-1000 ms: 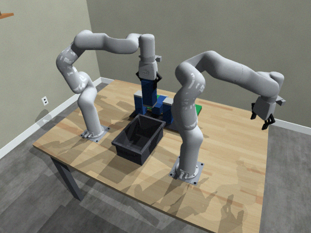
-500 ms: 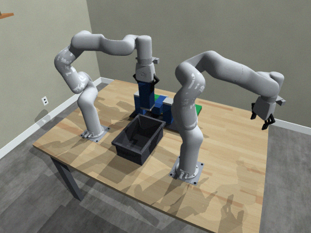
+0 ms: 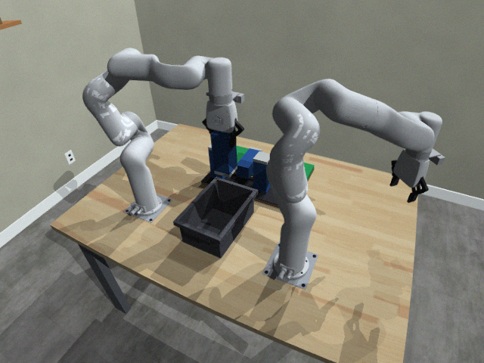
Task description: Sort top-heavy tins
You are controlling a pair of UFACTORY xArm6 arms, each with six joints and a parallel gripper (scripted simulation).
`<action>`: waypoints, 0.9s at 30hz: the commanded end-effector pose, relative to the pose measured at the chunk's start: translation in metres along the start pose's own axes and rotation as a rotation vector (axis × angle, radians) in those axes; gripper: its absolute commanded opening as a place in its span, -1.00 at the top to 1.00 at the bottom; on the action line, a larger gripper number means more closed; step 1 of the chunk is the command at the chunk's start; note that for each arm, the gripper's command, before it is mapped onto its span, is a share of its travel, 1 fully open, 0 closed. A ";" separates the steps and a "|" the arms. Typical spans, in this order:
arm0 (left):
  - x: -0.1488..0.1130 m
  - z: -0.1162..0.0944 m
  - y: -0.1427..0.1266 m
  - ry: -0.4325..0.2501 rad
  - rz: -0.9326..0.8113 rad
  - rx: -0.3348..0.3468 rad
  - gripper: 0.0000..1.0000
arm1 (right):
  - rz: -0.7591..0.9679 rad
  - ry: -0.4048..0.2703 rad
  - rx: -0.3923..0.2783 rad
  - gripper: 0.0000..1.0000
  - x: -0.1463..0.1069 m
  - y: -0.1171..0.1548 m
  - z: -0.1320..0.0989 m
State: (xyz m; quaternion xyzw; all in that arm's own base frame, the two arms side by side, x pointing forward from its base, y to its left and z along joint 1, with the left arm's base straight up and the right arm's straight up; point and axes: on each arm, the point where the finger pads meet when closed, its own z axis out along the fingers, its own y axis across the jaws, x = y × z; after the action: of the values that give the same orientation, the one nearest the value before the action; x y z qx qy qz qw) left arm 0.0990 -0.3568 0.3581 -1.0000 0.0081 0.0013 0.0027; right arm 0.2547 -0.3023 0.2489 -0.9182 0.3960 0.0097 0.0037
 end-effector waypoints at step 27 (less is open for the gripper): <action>-0.061 -0.002 -0.001 0.002 0.018 -0.005 1.00 | 0.000 0.004 0.000 -1.00 0.001 0.000 -0.002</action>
State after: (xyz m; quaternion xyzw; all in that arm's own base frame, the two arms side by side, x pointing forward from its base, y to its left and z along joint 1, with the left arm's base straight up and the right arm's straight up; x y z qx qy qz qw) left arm 0.0424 -0.3547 0.3583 -0.9999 0.0170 0.0011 0.0028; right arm 0.2547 -0.3023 0.2489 -0.9182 0.3960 0.0097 0.0037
